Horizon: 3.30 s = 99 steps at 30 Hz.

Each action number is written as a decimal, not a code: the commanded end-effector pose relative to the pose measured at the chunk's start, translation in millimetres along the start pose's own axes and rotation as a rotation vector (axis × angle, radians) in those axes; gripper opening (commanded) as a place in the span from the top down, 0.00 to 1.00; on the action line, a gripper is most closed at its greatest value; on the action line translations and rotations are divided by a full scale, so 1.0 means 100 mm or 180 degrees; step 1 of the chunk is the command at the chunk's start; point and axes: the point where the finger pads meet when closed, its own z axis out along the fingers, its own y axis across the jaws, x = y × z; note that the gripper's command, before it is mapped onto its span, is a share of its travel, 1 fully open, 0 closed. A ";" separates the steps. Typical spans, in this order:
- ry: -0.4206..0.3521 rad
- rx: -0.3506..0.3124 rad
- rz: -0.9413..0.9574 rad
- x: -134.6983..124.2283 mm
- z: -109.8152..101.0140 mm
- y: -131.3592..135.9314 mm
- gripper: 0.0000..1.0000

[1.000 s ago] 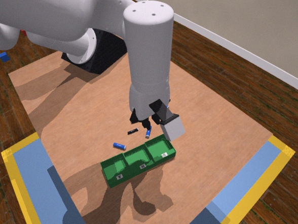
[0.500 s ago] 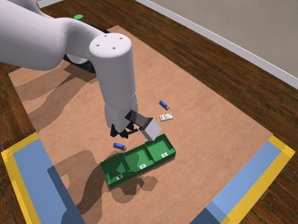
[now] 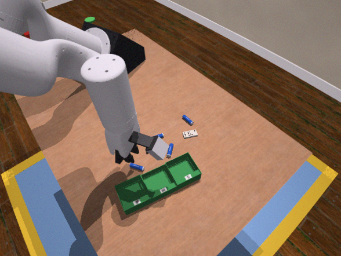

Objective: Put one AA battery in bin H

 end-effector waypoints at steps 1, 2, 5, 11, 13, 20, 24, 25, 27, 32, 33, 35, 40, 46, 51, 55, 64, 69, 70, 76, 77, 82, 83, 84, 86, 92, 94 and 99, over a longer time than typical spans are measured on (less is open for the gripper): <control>0.0006 -0.0001 -0.0005 0.02 0.00 0.00 0.72; 0.0006 -0.0001 -0.0005 0.02 0.00 0.00 0.72; 0.0006 -0.0001 -0.0005 0.03 0.00 -0.01 0.72; 0.0006 -0.0001 -0.0005 0.04 0.00 -0.01 0.72; 0.0006 -0.0001 -0.0005 0.05 0.00 -0.02 0.72; 0.0006 -0.0001 -0.0005 0.05 0.00 -0.02 0.72; 0.0006 -0.0001 -0.0005 0.05 0.00 -0.02 0.72; 0.0006 -0.0001 -0.0005 0.05 0.00 -0.02 0.72; 0.0006 -0.0001 -0.0005 0.05 0.00 -0.02 0.72; 0.0006 -0.0001 -0.0005 0.05 0.00 -0.02 0.72; 0.0006 -0.0001 -0.0005 0.05 0.00 -0.02 0.72; 0.0006 -0.0001 -0.0005 0.05 0.00 -0.02 0.72; 0.0006 -0.0001 -0.0005 0.05 0.00 -0.02 0.72; 0.0006 -0.0001 -0.0005 0.05 0.12 -0.02 0.72; 0.0006 -0.0001 -0.0005 0.05 0.32 -0.02 0.72; 0.0006 -0.0001 -0.0005 0.06 0.44 -0.02 0.72; 0.0006 -0.0001 -0.0006 0.06 0.62 -0.02 0.72; 0.0006 -0.0001 -0.0006 0.06 0.65 -0.02 0.72; 0.0006 -0.0001 -0.0006 0.06 0.66 -0.02 0.72; 0.0006 -0.0001 -0.0006 0.06 0.72 -0.02 0.72; 0.0006 -0.0001 -0.0006 0.06 0.73 -0.02 0.72; 0.0006 -0.0001 -0.0006 0.06 0.74 -0.02 0.72; 0.0006 -0.0001 -0.0006 0.06 0.74 -0.02 0.72; 0.0006 -0.0001 -0.0006 0.06 0.74 -0.02 0.72; 0.0006 -0.0001 -0.0006 0.06 0.74 -0.02 0.72; 0.0006 -0.0001 -0.0006 0.05 0.74 -0.02 0.72; 0.0006 -0.0001 -0.0006 0.05 0.74 -0.02 1.00; 0.0006 -0.0001 -0.0005 0.06 0.74 -0.02 1.00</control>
